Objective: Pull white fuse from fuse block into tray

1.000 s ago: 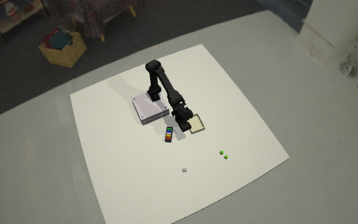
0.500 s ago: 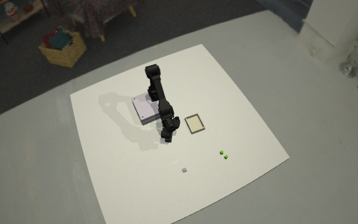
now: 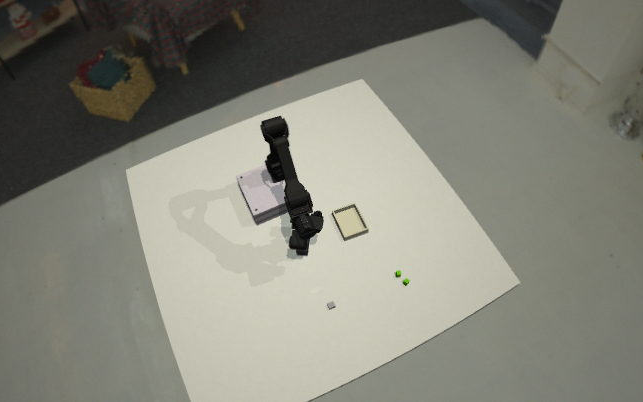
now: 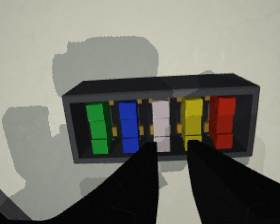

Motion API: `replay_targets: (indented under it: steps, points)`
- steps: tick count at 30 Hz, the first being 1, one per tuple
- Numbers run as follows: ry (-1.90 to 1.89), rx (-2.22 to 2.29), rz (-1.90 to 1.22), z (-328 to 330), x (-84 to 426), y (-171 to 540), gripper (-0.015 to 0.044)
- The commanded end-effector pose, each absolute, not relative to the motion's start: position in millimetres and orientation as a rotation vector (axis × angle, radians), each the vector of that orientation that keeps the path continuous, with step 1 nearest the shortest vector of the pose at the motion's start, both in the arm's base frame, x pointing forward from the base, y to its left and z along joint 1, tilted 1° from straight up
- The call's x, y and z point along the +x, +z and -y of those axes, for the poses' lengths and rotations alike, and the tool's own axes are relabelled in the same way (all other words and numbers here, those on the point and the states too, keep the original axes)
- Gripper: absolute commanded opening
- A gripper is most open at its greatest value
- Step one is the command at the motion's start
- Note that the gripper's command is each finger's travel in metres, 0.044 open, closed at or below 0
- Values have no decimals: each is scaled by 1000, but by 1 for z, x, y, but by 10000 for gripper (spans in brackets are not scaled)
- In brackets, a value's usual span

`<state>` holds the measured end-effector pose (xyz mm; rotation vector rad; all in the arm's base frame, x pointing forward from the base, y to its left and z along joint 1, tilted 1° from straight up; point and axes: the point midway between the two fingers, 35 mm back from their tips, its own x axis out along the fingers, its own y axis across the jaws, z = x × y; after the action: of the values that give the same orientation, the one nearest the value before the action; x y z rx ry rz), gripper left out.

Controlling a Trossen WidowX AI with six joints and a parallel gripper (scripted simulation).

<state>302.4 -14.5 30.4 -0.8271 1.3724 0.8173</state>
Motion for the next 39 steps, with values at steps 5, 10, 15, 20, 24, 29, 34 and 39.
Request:
replay_targets:
  steps: [5, 10, 15, 20, 24, 29, 34, 39]
  points:
    - [817, -822, -1384, 14, 300, 19, 62]
    - [817, -822, -1384, 14, 300, 14, 62]
    - [817, -822, -1384, 13, 300, 10, 62]
    - [817, -822, -1384, 13, 300, 7, 62]
    - [817, -822, -1384, 13, 300, 7, 62]
    - [817, -822, -1384, 13, 300, 7, 62]
    - [817, -822, -1384, 13, 300, 5, 62]
    - [817, -822, -1384, 13, 300, 0, 62]
